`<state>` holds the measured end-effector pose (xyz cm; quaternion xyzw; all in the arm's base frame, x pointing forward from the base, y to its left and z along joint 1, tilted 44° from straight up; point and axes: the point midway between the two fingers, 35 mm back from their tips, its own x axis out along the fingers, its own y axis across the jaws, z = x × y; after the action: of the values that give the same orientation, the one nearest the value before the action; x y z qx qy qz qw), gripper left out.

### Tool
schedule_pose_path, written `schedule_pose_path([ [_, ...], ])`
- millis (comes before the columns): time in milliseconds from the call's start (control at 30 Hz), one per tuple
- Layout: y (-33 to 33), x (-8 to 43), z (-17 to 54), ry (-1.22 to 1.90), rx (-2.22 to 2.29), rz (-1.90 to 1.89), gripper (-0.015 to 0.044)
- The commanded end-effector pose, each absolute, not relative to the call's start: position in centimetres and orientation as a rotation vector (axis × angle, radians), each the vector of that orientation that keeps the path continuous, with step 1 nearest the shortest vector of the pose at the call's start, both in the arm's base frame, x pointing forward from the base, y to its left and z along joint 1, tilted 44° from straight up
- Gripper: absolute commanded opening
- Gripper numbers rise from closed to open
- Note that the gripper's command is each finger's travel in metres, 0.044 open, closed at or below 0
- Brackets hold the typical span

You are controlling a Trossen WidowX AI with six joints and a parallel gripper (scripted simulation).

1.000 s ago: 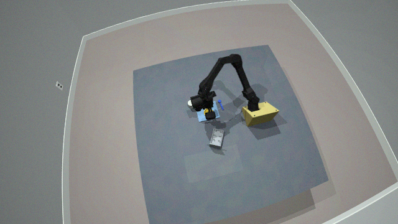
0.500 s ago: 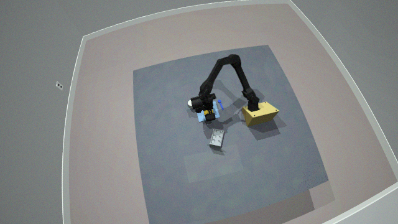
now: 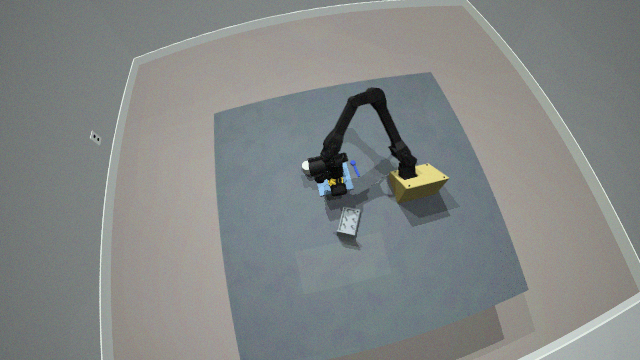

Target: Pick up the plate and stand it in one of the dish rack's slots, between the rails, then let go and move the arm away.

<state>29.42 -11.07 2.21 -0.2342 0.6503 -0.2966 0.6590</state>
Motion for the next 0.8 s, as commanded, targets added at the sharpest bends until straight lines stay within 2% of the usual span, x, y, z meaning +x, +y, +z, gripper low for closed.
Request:
schedule_pose_path([
  [0,-11.2,29.3,2.1,1.474,-0.538,-0.672,0.0372],
  [433,-11.2,29.3,2.1,1.474,-0.538,-0.672,0.0299],
  [767,-8.7,30.5,4.2,1.463,-0.557,-0.64,0.0036],
])
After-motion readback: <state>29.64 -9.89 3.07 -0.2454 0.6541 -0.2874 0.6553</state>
